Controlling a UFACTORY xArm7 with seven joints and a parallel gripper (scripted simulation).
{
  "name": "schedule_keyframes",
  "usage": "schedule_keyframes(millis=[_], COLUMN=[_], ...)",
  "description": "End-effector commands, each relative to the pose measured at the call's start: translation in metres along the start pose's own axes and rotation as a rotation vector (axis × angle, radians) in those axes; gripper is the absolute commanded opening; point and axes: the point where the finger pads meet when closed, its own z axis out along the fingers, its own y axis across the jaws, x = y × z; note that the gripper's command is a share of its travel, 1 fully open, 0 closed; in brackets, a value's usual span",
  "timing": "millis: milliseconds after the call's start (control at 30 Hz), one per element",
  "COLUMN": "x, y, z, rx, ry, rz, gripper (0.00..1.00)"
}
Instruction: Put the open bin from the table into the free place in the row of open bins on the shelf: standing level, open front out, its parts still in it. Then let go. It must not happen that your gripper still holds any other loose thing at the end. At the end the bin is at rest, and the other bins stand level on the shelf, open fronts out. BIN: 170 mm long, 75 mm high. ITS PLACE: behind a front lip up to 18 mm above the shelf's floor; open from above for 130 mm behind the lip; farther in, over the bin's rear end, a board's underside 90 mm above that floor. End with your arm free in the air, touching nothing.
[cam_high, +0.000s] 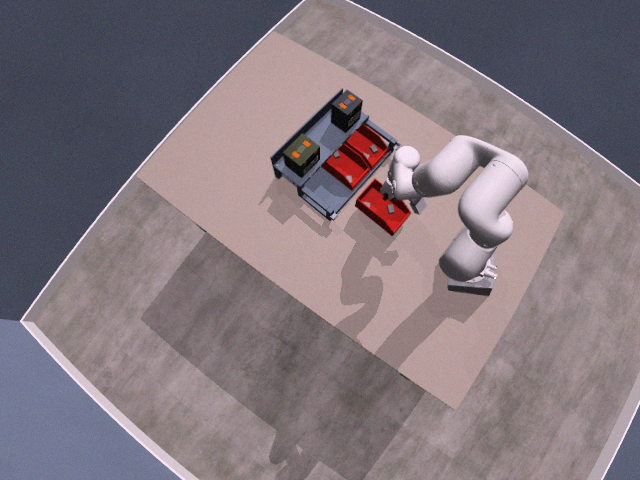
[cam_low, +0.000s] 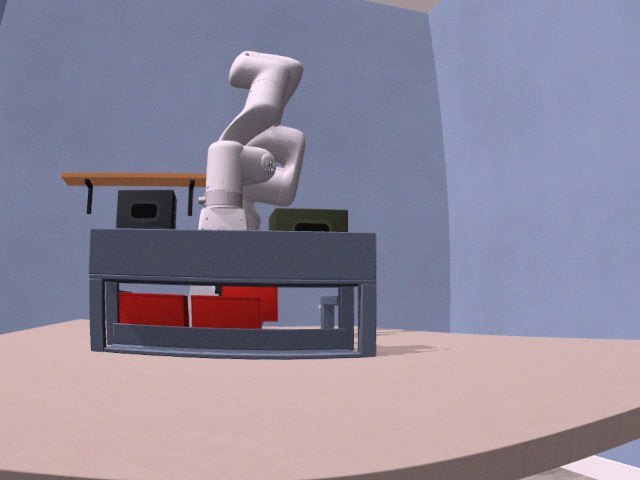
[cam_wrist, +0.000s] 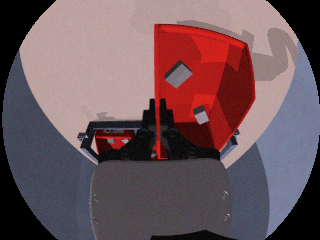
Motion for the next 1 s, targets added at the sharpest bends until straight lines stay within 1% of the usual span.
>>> schedule_keyframes(millis=[0, 67, 467, 633, 967], x=[0.001, 0.002, 0.002, 0.005, 0.005], y=[0.008, 0.014, 0.014, 0.029, 0.029], z=[0.0, 0.0, 0.0, 0.001, 0.001], rx=[0.0, 0.0, 0.0, 0.0, 0.0], ry=[-0.003, -0.003, -0.003, -0.003, -0.003], rz=[-0.001, -0.001, -0.001, -0.001, -0.001], gripper=[0.0, 0.0, 0.0, 0.0, 0.0])
